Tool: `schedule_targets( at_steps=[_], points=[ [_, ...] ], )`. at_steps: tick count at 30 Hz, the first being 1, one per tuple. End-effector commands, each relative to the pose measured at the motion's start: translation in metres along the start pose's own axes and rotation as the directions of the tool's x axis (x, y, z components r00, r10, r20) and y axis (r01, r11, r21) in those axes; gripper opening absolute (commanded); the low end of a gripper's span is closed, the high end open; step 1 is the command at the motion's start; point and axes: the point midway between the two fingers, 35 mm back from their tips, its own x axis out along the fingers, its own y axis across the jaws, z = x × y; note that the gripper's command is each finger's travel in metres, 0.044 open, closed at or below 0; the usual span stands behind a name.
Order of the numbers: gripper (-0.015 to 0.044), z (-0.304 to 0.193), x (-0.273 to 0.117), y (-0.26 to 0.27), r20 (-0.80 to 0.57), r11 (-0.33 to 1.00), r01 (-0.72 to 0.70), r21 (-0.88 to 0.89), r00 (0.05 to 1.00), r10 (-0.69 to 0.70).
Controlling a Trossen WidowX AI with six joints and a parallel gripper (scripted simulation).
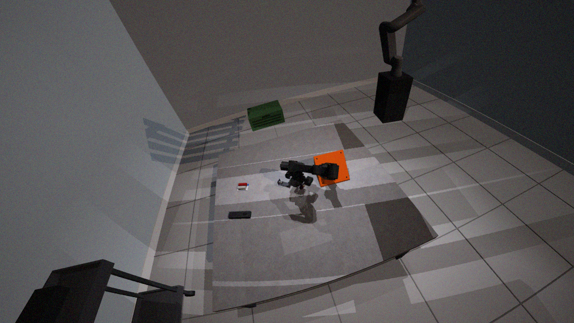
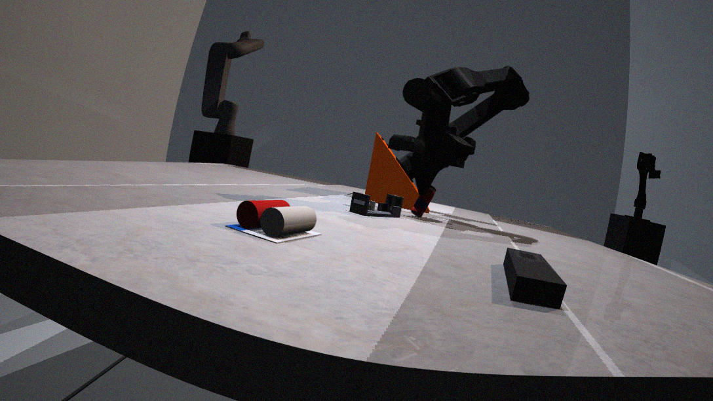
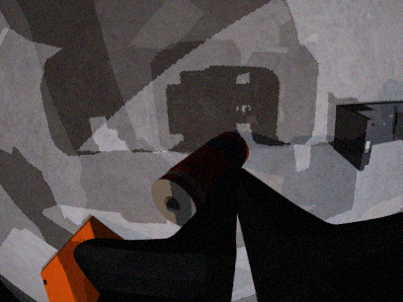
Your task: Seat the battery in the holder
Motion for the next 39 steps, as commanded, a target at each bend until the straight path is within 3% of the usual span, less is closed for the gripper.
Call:
schedule_targets(
  at_steps=[1,13,24,37,39],
  points=[
    [0.0,-0.001,0.003,0.011,0.003,1.0,-0.013,0.011,1.0,0.013],
    [0.0,-0.002,-0.002,0.014,-0.003,1.0,-0.008,0.004,1.0,0.008],
    [0.0,-0.003,-0.076,0.016,0.0,1.0,-0.013,0.013,1.0,0.013],
    [0.0,-0.003,-0.074,0.017,0.005,1.0,-0.016,0.02,1.0,0.015],
    [0.0053,-0.002,-0.072,0.018,0.005,0.997,-0.015,0.071,1.0,0.015]
  ],
)
